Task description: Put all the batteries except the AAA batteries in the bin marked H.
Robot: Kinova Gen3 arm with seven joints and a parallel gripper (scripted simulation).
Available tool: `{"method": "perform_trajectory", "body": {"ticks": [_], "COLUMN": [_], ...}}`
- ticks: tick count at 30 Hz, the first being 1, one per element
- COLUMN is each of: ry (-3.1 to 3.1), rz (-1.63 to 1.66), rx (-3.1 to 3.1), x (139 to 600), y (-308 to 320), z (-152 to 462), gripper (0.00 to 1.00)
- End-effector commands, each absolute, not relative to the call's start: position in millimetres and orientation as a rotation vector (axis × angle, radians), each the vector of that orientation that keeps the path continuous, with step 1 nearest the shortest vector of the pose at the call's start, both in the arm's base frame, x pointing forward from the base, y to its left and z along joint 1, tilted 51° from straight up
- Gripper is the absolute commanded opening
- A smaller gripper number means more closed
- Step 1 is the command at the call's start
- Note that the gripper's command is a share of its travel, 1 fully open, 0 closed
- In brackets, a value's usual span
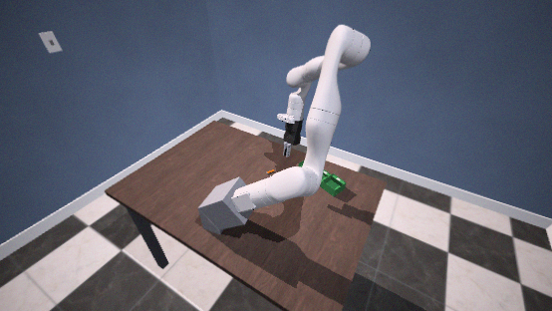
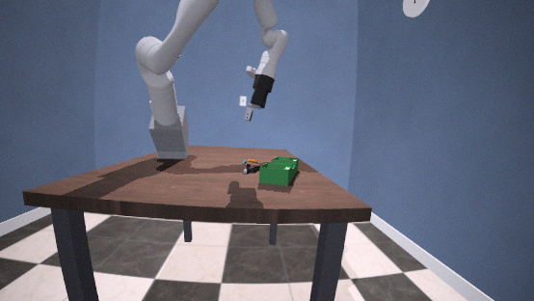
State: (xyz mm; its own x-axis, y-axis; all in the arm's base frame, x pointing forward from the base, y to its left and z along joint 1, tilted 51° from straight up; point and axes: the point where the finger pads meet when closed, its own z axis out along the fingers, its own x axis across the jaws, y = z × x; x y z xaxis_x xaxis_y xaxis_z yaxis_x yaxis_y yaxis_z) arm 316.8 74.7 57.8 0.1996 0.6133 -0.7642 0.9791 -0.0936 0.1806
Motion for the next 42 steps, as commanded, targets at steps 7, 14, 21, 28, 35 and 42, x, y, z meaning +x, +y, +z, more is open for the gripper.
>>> {"method": "perform_trajectory", "body": {"ticks": [7, 14, 21, 28, 35, 42], "ry": [1.781, 1.773, 1.87, 2.064, 2.283, 2.432], "rz": [-0.572, -0.571, -0.619, -0.739, -0.895, -1.01], "rx": [1.5, 1.505, 1.411, 1.185, 0.849, 0.553], "x": [341, 341, 348, 364, 386, 403], "y": [105, 103, 89, 55, 5, -29], "z": [65, 65, 71, 88, 113, 131], "gripper": [0.31, 0.31, 0.31, 0.31, 0.31, 0.31]}}
